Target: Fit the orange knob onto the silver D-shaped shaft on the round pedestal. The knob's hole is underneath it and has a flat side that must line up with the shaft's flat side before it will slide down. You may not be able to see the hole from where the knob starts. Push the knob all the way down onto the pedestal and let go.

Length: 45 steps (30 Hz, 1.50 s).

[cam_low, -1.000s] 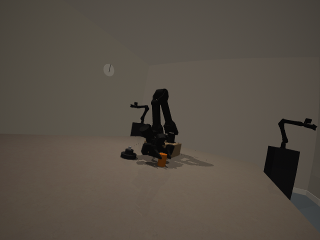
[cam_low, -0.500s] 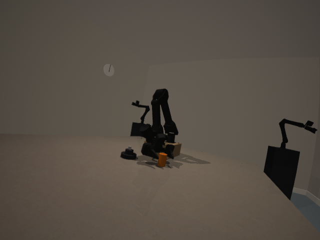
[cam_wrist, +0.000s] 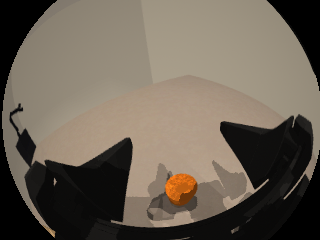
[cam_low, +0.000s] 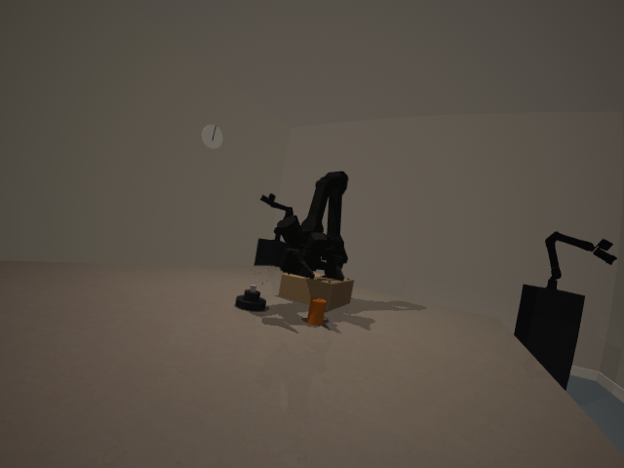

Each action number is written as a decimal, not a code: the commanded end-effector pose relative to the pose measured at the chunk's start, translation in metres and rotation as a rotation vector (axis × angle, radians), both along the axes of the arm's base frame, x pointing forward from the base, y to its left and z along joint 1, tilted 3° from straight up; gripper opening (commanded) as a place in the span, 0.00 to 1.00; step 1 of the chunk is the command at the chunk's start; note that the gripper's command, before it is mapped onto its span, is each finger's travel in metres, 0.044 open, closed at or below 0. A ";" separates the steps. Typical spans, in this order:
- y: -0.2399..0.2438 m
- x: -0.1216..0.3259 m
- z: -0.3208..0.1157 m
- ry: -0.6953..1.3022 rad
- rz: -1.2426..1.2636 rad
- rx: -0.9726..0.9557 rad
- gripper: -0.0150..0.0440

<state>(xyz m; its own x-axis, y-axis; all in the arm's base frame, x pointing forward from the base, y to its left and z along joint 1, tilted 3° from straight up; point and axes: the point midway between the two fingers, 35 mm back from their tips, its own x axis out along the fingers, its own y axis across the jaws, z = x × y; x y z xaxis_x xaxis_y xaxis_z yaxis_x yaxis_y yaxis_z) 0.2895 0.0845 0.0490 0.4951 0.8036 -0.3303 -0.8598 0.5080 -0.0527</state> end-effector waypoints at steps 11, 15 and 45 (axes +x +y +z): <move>0.015 0.029 -0.017 0.503 -0.101 -0.568 1.00; 0.011 0.014 0.005 0.613 -0.086 -0.873 1.00; 0.004 0.001 0.028 1.091 -0.937 -0.639 1.00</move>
<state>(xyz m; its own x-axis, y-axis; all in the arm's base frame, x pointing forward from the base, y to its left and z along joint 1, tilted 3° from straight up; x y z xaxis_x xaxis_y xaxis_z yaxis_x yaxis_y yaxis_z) 0.2904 0.0900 0.0774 0.0238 -0.0419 -0.9988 -0.3826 0.9227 -0.0479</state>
